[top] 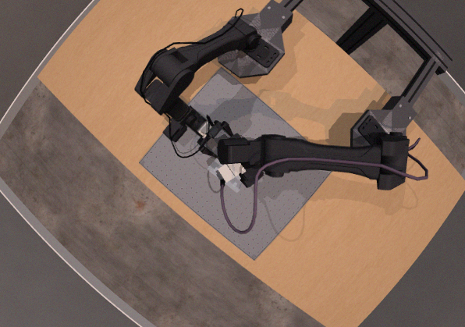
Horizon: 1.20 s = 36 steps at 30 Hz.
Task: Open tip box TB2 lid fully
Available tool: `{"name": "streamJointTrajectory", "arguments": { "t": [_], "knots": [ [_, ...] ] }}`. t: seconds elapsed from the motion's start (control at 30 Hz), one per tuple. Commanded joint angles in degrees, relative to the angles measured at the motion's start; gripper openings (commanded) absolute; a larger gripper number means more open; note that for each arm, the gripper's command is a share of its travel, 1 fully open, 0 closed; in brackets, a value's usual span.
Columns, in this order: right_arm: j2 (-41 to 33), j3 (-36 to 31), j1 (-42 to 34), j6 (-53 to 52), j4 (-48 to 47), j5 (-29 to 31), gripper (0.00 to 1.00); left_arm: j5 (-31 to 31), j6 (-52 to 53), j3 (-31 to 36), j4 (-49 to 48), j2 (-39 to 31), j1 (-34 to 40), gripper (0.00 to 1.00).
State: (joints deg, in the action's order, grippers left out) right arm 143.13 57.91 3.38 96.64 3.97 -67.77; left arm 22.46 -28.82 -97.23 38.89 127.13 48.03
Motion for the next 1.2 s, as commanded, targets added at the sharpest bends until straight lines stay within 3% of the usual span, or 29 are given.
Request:
{"name": "streamJointTrajectory", "arguments": {
  "t": [0.0,0.33,0.97,1.0,1.03,1.17],
  "knots": [
    [0.7,0.2,0.0,-0.2,0.3,-0.7,0.84,-5.9,14.0,2.3,-4.7,-4.7,-2.7,1.00],
    [0.7,0.2,0.0,-0.2,0.3,-0.7,0.84,-14.9,26.8,4.1,-5.9,-7.3,-7.5,1.00],
    [0.7,0.2,0.0,-0.2,0.3,-0.7,0.84,-14.7,26.1,3.9,-5.9,-6.7,-7.7,1.00],
    [0.7,0.2,0.0,-0.2,0.3,-0.7,0.95,-14.7,26.1,3.9,-5.9,-6.7,-7.7,1.00],
    [0.7,0.2,0.0,-0.2,0.3,-0.7,1.00,-14.7,26.1,3.9,-5.9,-6.7,-7.7,1.00],
    [-1.4,-2.0,1.0,1.1,-1.7,-1.3,1.00,-14.7,26.1,3.9,-5.9,-6.7,-7.7,1.00]
  ]
}}
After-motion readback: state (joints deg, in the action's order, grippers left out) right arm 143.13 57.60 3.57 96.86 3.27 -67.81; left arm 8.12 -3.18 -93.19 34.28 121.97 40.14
